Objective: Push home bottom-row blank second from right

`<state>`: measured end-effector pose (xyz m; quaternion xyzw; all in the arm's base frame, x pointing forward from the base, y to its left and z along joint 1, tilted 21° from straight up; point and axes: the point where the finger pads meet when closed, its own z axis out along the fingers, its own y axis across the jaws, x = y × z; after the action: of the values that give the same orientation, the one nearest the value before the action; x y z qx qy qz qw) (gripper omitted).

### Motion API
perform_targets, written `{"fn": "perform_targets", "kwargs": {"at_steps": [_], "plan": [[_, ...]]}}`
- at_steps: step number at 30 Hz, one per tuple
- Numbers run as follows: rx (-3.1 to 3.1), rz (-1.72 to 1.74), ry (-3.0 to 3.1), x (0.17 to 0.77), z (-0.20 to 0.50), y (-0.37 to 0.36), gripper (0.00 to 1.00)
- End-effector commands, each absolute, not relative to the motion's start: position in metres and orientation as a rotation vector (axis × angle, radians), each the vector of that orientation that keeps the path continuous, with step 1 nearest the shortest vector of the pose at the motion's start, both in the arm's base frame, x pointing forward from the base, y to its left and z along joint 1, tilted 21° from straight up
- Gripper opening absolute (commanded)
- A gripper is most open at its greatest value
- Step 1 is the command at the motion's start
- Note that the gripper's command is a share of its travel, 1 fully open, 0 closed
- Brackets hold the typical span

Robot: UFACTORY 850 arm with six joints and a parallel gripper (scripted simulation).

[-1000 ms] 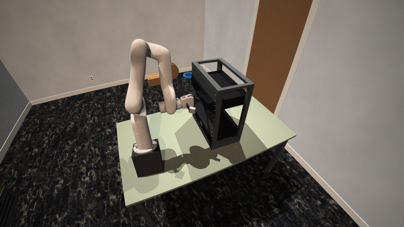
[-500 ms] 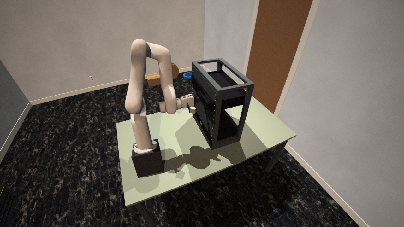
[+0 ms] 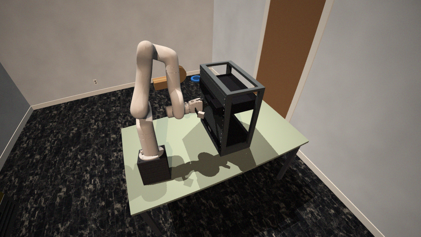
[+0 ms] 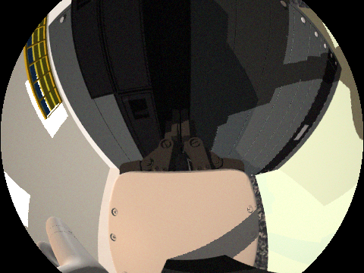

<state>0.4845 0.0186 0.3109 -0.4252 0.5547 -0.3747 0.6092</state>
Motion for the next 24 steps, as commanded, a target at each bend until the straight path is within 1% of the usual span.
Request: {"fn": "perform_targets", "kwargs": {"at_steps": [1, 24], "plan": [[-0.981, -0.866, 1.28, 0.4864, 0.3117, 0.0186, 0.0], [-0.981, -0.866, 1.28, 0.4893, 0.3119, 0.0189, 0.0]]}}
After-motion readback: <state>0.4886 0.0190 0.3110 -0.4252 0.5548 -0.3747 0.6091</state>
